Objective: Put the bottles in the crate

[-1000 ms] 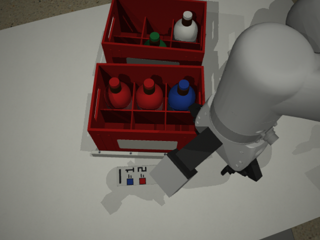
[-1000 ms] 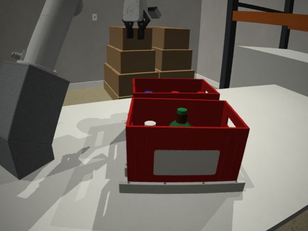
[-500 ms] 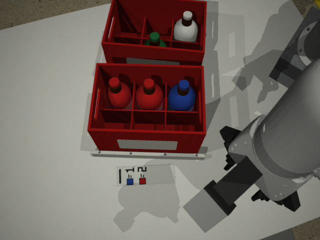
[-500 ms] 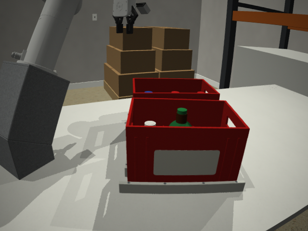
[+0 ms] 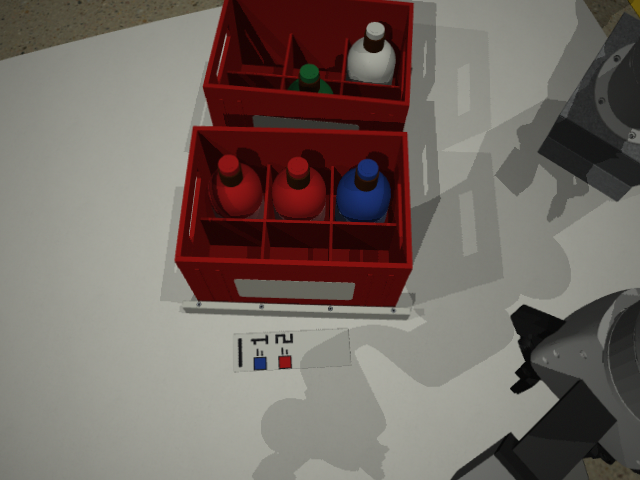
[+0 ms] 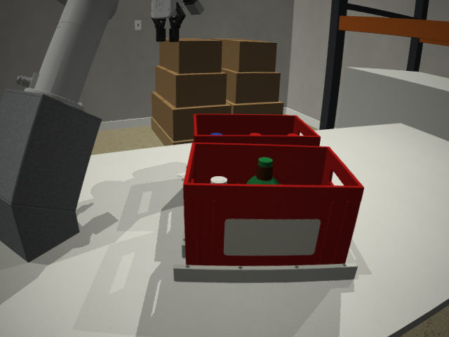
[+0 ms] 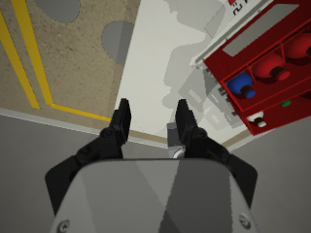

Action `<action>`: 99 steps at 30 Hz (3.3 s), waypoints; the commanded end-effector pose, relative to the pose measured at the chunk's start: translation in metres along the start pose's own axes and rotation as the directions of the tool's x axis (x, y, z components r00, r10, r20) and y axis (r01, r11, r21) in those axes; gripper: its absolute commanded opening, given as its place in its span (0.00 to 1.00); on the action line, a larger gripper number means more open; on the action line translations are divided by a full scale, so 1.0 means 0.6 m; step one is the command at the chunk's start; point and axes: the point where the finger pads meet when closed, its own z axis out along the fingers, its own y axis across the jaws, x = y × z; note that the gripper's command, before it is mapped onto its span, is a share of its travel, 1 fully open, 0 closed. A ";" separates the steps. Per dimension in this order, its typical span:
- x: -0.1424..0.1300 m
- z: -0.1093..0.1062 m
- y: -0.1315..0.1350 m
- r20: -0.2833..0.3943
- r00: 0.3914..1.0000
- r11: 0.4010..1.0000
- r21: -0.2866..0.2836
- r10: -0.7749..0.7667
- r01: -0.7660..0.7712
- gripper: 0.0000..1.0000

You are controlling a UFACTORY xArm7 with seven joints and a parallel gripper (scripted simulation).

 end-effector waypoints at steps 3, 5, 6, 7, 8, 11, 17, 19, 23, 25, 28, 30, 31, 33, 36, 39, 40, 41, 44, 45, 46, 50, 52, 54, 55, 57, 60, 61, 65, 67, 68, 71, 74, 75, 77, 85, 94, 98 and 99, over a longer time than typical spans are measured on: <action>-0.001 -0.017 -0.052 -0.003 1.000 1.000 0.000 0.001 -0.001 0.65; -0.001 -0.017 -0.052 -0.003 1.000 1.000 0.000 0.001 -0.001 0.65; -0.001 -0.019 -0.059 -0.003 1.000 1.000 0.000 0.001 -0.001 0.65; -0.001 -0.019 -0.059 -0.003 1.000 1.000 0.000 0.001 -0.001 0.65; -0.001 -0.019 -0.059 -0.003 1.000 1.000 0.000 0.001 -0.001 0.65; -0.001 -0.019 -0.059 -0.003 1.000 1.000 0.000 0.001 -0.001 0.65; -0.001 -0.019 -0.059 -0.003 1.000 1.000 0.000 0.001 -0.001 0.65; -0.001 -0.019 -0.059 -0.003 1.000 1.000 0.000 0.001 -0.001 0.65; -0.001 -0.019 -0.059 -0.003 1.000 1.000 0.000 0.001 -0.001 0.65; -0.001 -0.019 -0.059 -0.003 1.000 1.000 0.000 0.001 -0.001 0.65; -0.001 -0.019 -0.059 -0.003 1.000 1.000 0.000 0.001 -0.001 0.65; -0.001 -0.019 -0.059 -0.003 1.000 1.000 0.000 0.001 -0.001 0.65; -0.001 -0.019 -0.059 -0.003 1.000 1.000 0.000 0.001 -0.001 0.65; -0.001 -0.019 -0.059 -0.003 1.000 1.000 0.000 0.001 -0.001 0.65; -0.001 -0.019 -0.059 -0.003 1.000 1.000 0.000 0.001 -0.001 0.65; -0.001 -0.019 -0.059 -0.003 1.000 1.000 0.000 0.001 -0.001 0.65; -0.001 -0.019 -0.059 -0.003 1.000 1.000 0.000 0.001 -0.001 0.65; -0.001 -0.019 -0.059 -0.003 1.000 1.000 0.000 0.001 -0.001 0.65; -0.001 -0.019 -0.059 -0.003 1.000 1.000 0.000 0.001 -0.001 0.65; -0.001 -0.019 -0.059 -0.003 1.000 1.000 0.000 0.001 -0.001 0.65; -0.001 -0.019 -0.059 -0.003 1.000 1.000 0.000 0.001 -0.001 0.65; -0.001 -0.019 -0.059 -0.003 1.000 1.000 0.000 0.001 -0.001 0.65; -0.001 -0.019 -0.059 -0.003 1.000 1.000 0.000 0.001 -0.001 0.65; -0.001 -0.019 -0.059 -0.003 1.000 1.000 0.000 0.001 -0.001 0.65; -0.001 -0.019 -0.059 -0.003 1.000 1.000 0.000 0.001 -0.001 0.65; -0.001 -0.019 -0.059 -0.003 1.000 1.000 0.000 0.001 -0.001 0.65; -0.001 -0.019 -0.059 -0.003 1.000 1.000 0.000 0.001 -0.001 0.65; -0.001 -0.019 -0.059 -0.003 1.000 1.000 0.000 0.001 -0.001 0.65; -0.001 -0.019 -0.059 -0.003 1.000 1.000 0.000 0.001 -0.001 0.65; -0.001 -0.019 -0.059 -0.003 1.000 1.000 0.000 0.001 -0.001 0.65; -0.001 -0.019 -0.059 -0.003 1.000 1.000 0.000 0.001 -0.001 0.65; -0.001 -0.019 -0.059 -0.003 1.000 1.000 0.000 0.001 -0.001 0.65; -0.001 -0.019 -0.059 -0.003 1.000 1.000 0.000 0.001 -0.001 0.65; -0.001 -0.019 -0.059 -0.003 1.000 1.000 0.000 0.001 -0.001 0.65; -0.001 -0.019 -0.059 -0.003 1.000 1.000 0.000 0.001 -0.001 0.65; -0.001 -0.019 -0.059 -0.003 1.000 1.000 0.000 0.001 -0.001 0.65; -0.001 -0.019 -0.059 -0.003 1.000 1.000 0.000 0.001 -0.001 0.65; -0.001 -0.019 -0.059 -0.003 1.000 1.000 0.000 0.001 -0.001 0.65; -0.001 -0.019 -0.059 -0.003 1.000 1.000 0.000 0.001 -0.001 0.65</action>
